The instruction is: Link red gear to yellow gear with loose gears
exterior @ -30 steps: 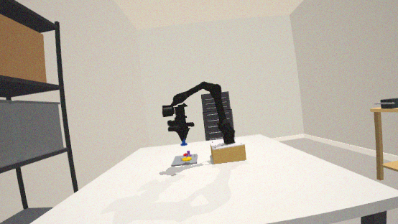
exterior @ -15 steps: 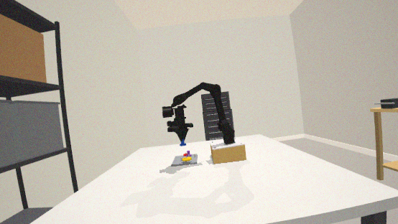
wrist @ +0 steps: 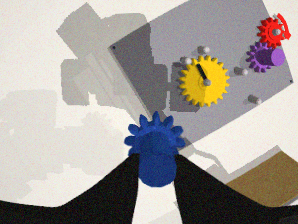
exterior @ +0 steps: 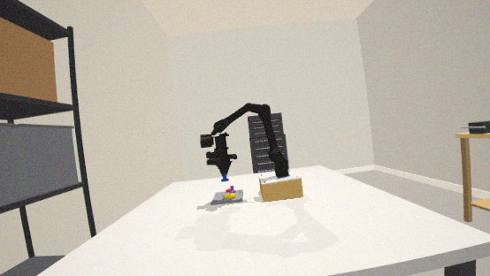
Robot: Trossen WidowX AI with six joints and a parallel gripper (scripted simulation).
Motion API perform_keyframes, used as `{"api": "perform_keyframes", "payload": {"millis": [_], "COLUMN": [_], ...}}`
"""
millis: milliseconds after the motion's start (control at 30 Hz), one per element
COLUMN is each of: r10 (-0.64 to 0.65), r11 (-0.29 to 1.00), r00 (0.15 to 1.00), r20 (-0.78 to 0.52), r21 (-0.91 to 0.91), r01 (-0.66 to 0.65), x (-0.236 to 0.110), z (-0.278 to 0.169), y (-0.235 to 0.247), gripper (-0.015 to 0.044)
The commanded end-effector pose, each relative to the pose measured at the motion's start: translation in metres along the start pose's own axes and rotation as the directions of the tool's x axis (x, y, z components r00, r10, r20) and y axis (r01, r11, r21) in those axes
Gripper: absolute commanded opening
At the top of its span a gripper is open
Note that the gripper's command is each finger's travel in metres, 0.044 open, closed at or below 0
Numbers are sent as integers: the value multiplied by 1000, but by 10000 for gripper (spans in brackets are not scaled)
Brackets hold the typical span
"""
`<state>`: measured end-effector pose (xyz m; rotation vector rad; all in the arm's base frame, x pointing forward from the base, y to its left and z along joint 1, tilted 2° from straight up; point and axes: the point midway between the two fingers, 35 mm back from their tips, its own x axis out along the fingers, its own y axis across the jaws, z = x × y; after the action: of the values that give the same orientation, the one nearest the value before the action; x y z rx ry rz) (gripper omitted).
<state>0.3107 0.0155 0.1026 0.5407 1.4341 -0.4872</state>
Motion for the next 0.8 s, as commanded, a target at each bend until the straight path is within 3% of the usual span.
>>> {"api": "perform_keyframes", "payload": {"millis": [0, 767], "r10": [-3, -9], "r11": [1000, 1000], "r00": [1000, 1000], "r20": [-9, -6], "r21": [-1, 0], "r01": [3, 9], "x": [7, 32], "z": [5, 32], "y": [-8, -53], "gripper": [0, 0]}}
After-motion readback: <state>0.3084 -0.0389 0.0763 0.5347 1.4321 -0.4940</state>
